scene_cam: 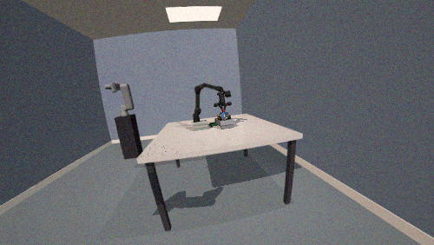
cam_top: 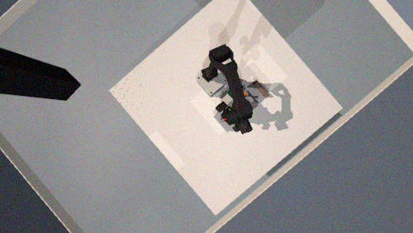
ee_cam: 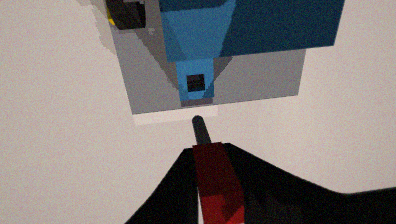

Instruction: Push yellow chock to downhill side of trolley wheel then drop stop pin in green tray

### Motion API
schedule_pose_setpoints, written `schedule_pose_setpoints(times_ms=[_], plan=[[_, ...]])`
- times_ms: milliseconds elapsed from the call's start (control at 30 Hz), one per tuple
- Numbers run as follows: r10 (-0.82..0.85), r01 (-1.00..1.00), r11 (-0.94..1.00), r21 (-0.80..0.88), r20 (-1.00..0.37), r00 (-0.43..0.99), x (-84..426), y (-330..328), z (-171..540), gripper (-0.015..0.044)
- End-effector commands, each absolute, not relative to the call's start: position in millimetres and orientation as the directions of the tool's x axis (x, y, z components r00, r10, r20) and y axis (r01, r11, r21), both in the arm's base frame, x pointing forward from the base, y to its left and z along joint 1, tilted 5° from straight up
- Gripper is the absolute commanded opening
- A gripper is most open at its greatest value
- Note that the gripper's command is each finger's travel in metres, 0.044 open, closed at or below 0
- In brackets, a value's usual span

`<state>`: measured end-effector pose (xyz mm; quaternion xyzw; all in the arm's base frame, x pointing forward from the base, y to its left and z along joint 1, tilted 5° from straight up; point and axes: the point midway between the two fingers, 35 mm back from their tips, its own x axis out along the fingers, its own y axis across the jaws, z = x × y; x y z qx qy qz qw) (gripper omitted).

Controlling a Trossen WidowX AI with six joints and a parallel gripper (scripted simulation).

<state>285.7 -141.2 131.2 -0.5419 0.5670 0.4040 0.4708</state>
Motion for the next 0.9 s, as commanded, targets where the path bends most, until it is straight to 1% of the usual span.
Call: schedule_pose_setpoints(times_ms=[0, 333, 867], plan=[[-0.238, -0.995, 0.085, -0.057, -0.971, 0.035, 285.9, -148.5, 133.2, 0.0000], [-0.239, -0.995, 0.085, -0.057, -0.970, 0.035, 280.8, -159.5, 135.1, 0.0000], [-0.239, -0.995, 0.085, -0.052, -0.971, 0.030, 223.3, -155.8, 129.3, 0.0000]])
